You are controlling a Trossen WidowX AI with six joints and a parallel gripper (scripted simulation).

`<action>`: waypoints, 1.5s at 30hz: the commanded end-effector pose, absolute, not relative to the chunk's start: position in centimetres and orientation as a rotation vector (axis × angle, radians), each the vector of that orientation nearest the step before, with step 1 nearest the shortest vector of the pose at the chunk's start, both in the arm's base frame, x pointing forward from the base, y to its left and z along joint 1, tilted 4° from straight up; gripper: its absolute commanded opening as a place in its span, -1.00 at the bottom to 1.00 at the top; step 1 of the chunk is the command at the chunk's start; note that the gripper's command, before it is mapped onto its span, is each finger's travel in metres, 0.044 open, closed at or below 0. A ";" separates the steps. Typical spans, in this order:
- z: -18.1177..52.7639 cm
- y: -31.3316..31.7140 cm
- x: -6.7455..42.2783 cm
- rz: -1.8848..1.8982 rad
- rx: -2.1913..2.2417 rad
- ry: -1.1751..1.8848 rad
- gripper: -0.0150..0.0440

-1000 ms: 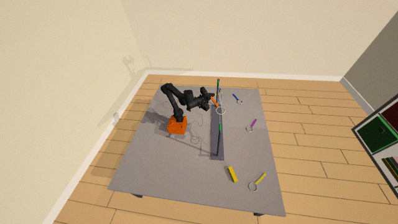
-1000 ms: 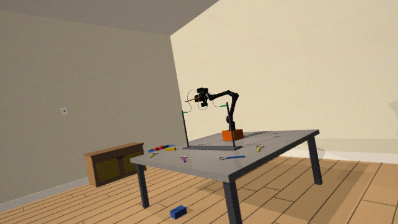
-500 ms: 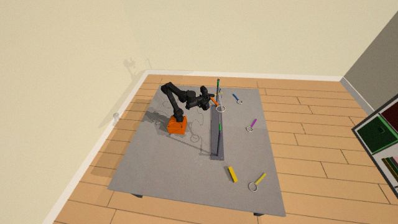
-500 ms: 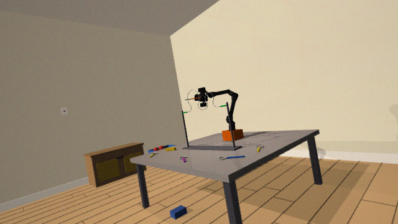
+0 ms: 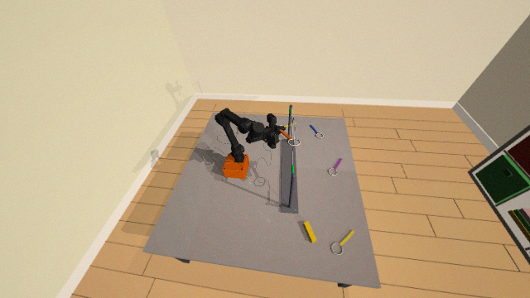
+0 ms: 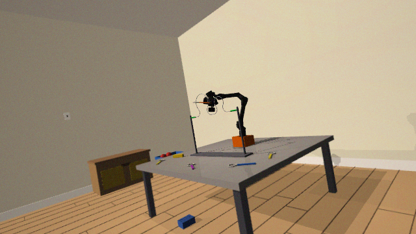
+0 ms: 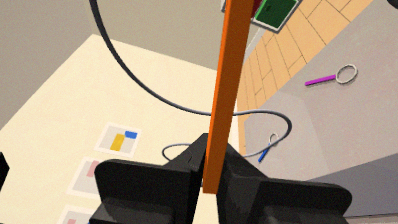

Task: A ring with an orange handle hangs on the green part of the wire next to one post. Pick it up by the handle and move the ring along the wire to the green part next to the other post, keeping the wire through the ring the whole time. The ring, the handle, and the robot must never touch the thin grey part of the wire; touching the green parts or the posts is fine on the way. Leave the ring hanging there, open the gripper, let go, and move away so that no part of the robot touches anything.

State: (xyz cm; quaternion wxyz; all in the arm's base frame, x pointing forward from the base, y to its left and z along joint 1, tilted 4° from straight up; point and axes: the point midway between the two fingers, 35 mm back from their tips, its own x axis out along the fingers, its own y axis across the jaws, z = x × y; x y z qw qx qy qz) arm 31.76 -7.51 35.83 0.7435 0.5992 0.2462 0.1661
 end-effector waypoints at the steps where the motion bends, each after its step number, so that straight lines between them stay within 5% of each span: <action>1: 35.7 -7.6 31.8 0.345 1.248 0.544 -1.00; 45: 33.7 -8.8 31.7 0.186 0.693 0.585 -1.00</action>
